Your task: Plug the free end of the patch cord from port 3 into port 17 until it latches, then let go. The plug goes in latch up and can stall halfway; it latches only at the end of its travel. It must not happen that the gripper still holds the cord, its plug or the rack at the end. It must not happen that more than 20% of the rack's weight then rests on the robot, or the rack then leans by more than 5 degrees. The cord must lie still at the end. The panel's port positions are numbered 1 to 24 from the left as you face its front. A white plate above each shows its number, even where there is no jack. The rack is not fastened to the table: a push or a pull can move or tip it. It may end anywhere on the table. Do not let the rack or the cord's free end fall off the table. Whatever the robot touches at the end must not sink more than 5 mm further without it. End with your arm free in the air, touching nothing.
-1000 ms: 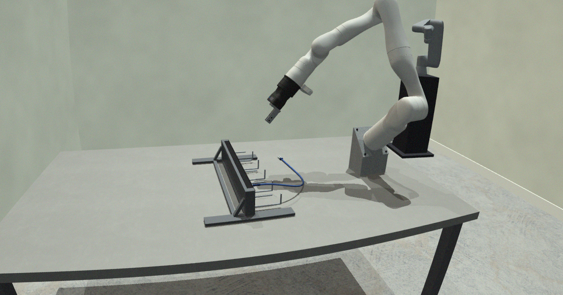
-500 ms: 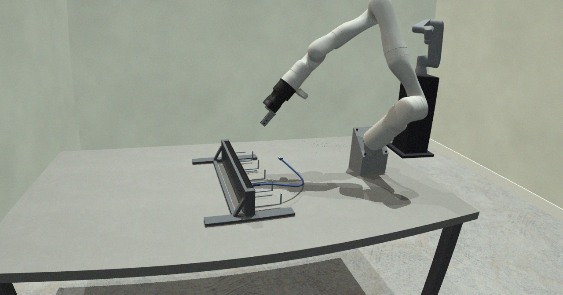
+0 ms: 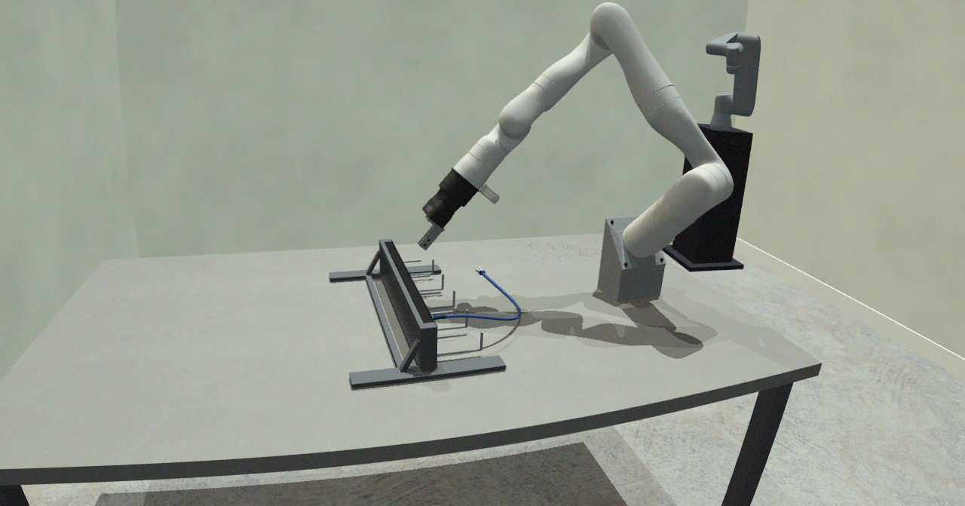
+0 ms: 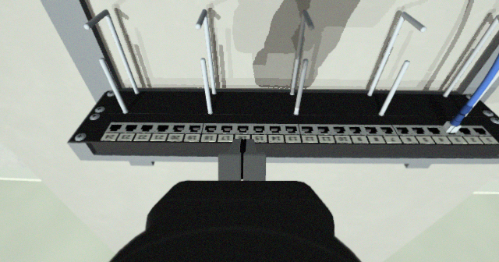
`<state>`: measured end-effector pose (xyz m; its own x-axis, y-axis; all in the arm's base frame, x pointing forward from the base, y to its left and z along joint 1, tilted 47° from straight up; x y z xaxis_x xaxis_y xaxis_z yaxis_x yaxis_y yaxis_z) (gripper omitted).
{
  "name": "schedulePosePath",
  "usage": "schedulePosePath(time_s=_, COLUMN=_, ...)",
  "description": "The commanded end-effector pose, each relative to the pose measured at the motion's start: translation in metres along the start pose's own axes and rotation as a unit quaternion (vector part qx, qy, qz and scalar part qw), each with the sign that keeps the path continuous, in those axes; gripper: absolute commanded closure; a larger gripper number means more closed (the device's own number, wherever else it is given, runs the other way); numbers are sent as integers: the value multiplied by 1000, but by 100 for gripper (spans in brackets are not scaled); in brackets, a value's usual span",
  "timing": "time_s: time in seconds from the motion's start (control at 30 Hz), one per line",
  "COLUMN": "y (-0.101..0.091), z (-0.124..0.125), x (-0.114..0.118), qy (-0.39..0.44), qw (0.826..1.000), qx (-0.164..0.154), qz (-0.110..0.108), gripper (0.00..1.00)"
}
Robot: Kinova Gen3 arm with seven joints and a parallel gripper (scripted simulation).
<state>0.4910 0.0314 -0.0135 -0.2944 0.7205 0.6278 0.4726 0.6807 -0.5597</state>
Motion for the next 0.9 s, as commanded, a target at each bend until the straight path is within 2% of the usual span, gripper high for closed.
schedulePosePath(time_s=0.0, y=19, z=4, x=3, qy=-4, qw=1000, qx=4, qz=-4, gripper=100)
schedulePosePath(time_s=0.87, y=20, z=0, x=4, qy=-2, qw=1000, qx=1, qz=-5, gripper=100)
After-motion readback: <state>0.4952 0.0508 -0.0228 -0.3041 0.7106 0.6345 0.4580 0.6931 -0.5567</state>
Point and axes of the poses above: the point where the finger pads meet when closed, its own y axis out along the fingers, its own x axis across the jaws, z = x × y, the point moved 7 cm from there along -y, back along the fingers, and after that the axes turned 11 degrees about -y, right-handed, at the moved point
